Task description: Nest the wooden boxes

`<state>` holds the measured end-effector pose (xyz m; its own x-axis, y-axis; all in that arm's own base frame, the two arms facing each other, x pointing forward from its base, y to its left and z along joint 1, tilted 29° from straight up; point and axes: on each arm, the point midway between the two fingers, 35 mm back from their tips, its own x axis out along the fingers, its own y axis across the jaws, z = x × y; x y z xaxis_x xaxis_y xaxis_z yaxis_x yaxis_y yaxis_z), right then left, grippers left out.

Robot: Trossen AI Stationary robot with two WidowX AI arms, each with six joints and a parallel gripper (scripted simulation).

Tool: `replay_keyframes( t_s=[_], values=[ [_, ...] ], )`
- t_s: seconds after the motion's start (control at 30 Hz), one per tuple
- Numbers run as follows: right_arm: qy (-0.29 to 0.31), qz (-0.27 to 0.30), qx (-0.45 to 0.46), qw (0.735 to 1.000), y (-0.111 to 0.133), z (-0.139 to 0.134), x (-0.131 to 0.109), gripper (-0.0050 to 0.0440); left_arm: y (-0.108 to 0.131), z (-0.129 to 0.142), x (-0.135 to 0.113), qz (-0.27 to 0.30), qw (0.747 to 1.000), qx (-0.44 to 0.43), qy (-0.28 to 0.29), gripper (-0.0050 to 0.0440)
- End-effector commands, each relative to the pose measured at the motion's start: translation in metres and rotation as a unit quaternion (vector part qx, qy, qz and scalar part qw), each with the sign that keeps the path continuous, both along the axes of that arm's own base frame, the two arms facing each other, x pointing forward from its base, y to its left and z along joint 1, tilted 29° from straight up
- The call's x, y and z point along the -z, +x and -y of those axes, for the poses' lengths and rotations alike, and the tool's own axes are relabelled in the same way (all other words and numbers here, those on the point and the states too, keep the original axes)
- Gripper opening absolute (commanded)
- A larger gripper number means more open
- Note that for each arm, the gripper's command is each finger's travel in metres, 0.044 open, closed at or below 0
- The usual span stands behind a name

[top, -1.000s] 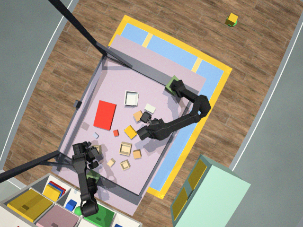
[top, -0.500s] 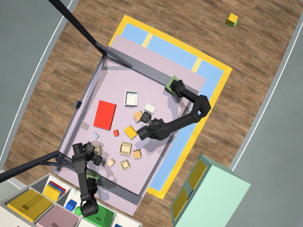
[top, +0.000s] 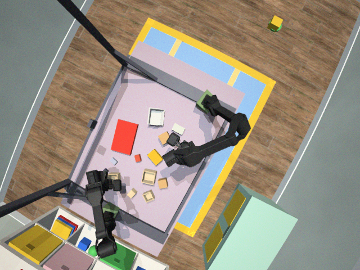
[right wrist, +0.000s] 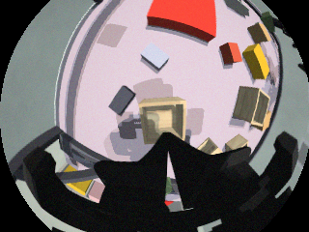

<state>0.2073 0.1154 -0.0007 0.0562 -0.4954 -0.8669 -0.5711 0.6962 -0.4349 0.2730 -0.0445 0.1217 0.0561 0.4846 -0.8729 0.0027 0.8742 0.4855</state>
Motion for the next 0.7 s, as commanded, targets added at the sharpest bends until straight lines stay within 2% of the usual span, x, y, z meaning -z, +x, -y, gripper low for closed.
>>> replay_keyframes(
  t_s=[0.0, 0.13, 0.23, 0.33, 0.67],
  values=[
    [0.011, 0.0, -0.013, 1.0, 0.004, -0.004, -0.004, -0.0013, 0.001, 0.0, -0.005, 0.009, 1.0, -0.001, -0.002, 0.04],
    [0.008, -0.003, -0.013, 1.0, 0.002, 0.001, 0.0, -0.0027, 0.001, 0.0, -0.005, 0.009, 1.0, -0.001, -0.002, 0.04],
    [0.003, -0.006, -0.013, 1.0, 0.002, 0.011, 0.018, -0.005, 0.001, 0.0, -0.005, 0.009, 1.0, -0.001, -0.002, 0.04],
    [0.002, -0.006, -0.013, 1.0, 0.001, 0.018, 0.028, -0.005, 0.001, 0.0, -0.005, 0.009, 1.0, -0.001, -0.002, 0.04],
    [0.002, -0.006, -0.013, 1.0, 0.003, 0.021, 0.034, -0.005, 0.001, 0.0, -0.005, 0.009, 1.0, -0.001, -0.002, 0.04]
  ],
)
